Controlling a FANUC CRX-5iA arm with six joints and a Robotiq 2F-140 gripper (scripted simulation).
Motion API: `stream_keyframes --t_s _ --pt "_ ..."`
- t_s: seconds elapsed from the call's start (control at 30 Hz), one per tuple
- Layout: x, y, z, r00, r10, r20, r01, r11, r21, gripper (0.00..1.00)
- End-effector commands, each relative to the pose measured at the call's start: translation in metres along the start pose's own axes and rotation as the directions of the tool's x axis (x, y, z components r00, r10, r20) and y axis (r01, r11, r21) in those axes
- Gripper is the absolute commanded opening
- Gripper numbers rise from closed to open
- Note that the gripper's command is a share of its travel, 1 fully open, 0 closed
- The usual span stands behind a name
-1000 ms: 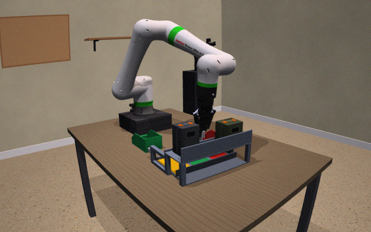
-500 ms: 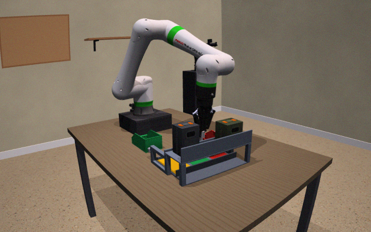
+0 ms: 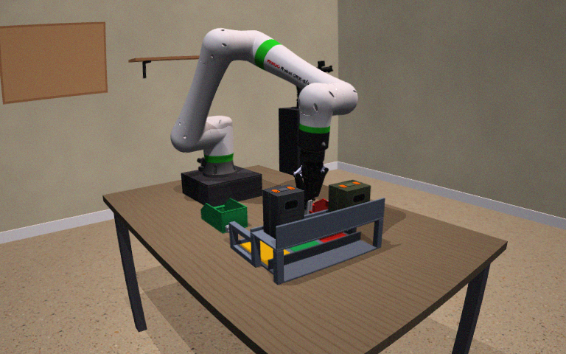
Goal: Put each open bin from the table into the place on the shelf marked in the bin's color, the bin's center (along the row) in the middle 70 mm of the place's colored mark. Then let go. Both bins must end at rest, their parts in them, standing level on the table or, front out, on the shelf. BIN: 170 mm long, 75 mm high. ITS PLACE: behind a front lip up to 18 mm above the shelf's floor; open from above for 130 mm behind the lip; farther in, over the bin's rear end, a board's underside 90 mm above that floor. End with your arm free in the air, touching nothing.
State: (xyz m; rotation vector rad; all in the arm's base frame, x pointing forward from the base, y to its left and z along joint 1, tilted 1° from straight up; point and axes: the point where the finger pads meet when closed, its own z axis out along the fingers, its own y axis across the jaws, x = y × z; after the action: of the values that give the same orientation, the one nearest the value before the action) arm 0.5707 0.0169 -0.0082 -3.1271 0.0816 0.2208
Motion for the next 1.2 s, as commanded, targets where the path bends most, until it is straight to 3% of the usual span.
stream_keyframes --t_s 0.0,1.17 --pt "0.0002 0.0000 -0.0003 1.000 0.000 -0.001 0.000 1.000 0.000 0.06" --pt "0.0002 0.0000 -0.0002 1.000 0.000 0.000 0.000 1.000 0.000 0.06"
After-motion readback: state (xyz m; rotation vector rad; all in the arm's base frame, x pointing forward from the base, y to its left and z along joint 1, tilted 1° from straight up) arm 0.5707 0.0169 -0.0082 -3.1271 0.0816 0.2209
